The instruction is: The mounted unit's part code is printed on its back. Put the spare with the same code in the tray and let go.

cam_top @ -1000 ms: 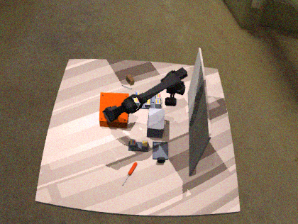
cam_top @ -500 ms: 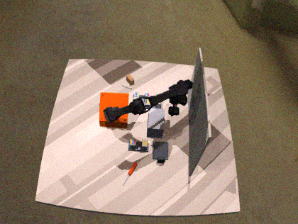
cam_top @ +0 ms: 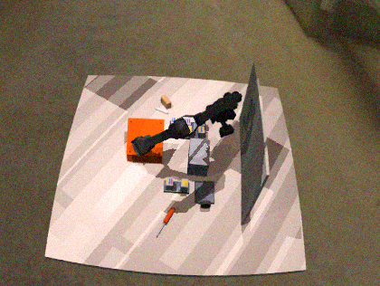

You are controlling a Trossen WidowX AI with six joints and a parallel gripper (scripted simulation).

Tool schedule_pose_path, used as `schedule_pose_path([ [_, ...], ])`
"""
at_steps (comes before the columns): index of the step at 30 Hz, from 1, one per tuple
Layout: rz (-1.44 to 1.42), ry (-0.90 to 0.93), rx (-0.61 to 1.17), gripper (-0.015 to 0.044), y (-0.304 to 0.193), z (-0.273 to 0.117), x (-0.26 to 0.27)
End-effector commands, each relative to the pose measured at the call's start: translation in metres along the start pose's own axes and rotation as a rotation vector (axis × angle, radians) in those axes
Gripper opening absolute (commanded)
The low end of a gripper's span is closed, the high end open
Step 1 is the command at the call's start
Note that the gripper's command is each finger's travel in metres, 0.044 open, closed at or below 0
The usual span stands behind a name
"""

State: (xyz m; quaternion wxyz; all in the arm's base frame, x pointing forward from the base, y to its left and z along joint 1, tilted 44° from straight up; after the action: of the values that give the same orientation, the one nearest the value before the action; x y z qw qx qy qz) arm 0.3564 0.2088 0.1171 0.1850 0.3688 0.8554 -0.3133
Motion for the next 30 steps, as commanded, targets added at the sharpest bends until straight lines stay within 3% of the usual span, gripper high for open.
schedule_pose_path([
  [1,-0.403,0.007,-0.001,0.0440,0.029,0.012,0.062],
  [10,-1.121,0.015,0.014,0.0440,0.055,0.047,0.172],
  [17,-1.136,0.016,0.014,0.0440,0.055,0.048,0.174],
  [22,-1.135,0.014,0.015,0.0309,0.060,0.082,0.169],
  [30,-1.135,0.014,0.015,0.0300,0.061,0.088,0.169],
])
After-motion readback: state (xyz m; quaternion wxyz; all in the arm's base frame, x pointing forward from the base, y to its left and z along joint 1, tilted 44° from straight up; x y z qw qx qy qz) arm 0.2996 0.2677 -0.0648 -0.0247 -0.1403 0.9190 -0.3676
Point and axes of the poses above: the point midway between the two fingers, 35 mm back from their tips, its own z axis out along the fingers, its own x axis across the jaws, y = z × x, the point moved 9 cm from there along -z, back along the fingers, and after that the axes turned 14 degrees about -z, right-handed, at the moved point
